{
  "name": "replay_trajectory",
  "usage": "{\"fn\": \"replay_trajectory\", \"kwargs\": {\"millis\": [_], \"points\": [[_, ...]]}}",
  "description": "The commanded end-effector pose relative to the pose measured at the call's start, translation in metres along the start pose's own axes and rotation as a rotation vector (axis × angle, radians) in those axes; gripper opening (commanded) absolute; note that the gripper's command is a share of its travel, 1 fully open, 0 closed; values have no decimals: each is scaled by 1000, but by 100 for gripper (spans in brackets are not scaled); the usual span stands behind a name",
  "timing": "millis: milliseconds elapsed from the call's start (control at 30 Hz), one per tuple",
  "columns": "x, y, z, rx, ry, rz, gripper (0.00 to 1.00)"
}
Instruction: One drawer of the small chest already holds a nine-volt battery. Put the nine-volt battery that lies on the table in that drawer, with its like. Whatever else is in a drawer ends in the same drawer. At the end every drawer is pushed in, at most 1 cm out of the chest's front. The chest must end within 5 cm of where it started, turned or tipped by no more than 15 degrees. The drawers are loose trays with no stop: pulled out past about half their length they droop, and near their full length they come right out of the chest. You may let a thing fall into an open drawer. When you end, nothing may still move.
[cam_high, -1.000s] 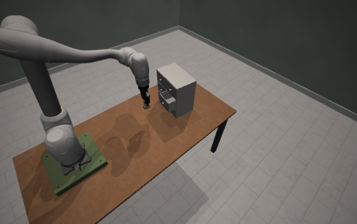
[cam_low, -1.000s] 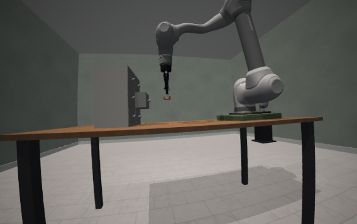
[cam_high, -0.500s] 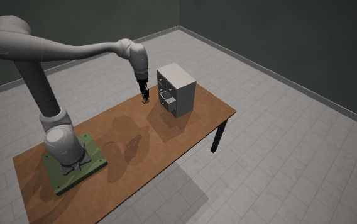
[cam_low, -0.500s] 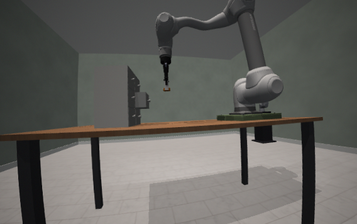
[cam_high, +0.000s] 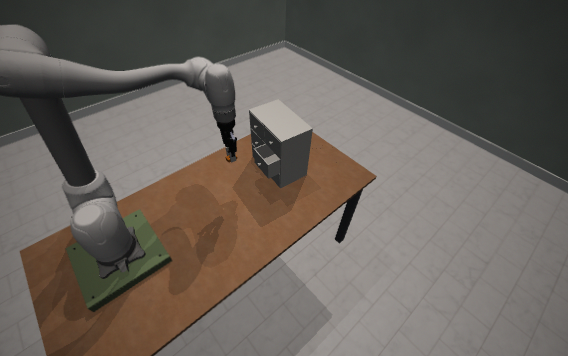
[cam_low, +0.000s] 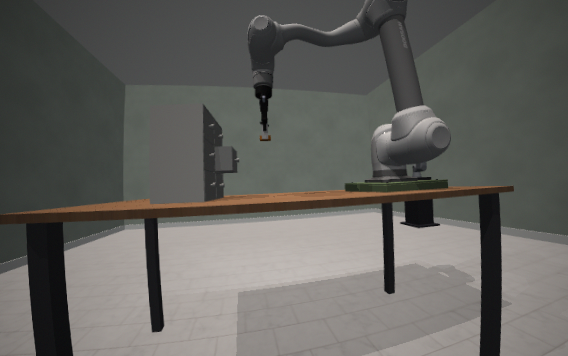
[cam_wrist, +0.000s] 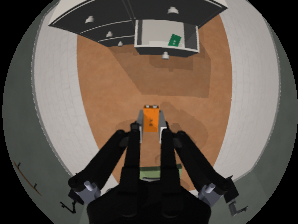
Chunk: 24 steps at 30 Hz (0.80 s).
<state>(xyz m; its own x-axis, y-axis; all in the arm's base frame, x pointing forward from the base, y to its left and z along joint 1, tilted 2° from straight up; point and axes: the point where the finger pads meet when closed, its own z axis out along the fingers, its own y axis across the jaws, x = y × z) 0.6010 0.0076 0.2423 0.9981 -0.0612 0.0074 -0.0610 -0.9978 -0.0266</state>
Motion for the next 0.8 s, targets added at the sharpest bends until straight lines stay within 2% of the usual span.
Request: {"fn": "replay_trajectory", "kwargs": {"millis": [0, 400, 567, 767], "points": [[0, 0, 0, 0, 0, 0, 14], [-1, 0, 1, 0, 60, 0, 14], [-3, 0, 2, 0, 150, 0, 14], [-6, 0, 4, 0, 312, 0, 14]]}}
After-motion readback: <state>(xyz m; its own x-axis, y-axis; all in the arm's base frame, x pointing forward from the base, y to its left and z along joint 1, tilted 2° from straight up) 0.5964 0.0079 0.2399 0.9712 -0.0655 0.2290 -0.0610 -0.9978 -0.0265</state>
